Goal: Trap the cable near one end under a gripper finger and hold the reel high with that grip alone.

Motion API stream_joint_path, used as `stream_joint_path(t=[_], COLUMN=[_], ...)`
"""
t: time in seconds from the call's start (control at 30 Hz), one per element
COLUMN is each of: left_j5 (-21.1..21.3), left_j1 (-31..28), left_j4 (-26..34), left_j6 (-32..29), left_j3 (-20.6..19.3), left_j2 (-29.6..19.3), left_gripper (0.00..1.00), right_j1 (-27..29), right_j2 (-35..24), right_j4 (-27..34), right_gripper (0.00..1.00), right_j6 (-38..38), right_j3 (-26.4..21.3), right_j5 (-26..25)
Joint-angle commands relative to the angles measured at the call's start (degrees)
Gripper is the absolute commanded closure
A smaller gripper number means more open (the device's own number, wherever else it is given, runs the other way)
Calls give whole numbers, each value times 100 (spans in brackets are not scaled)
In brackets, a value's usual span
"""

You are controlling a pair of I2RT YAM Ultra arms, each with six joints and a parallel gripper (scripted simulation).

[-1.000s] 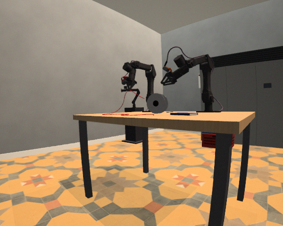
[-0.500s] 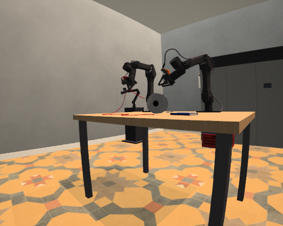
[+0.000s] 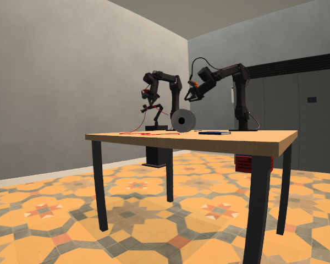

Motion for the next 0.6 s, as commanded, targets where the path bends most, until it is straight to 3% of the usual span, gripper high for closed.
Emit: stream_joint_path(t=[0.0,0.3,0.57], left_j5=[93,83,78], left_j1=[-57,-72,-64], left_j4=[128,799,1008], left_j6=[61,-18,-46], left_j3=[-230,-734,-868], left_j2=[95,241,329], left_gripper=[25,25,25], right_j1=[26,-58,-93], right_j2=[-13,-22,-22], right_j4=[-83,-88,-92], right_gripper=[100,100,100], right_j6=[-48,-61,-68], right_j3=[242,245,247], right_j5=[63,46,32])
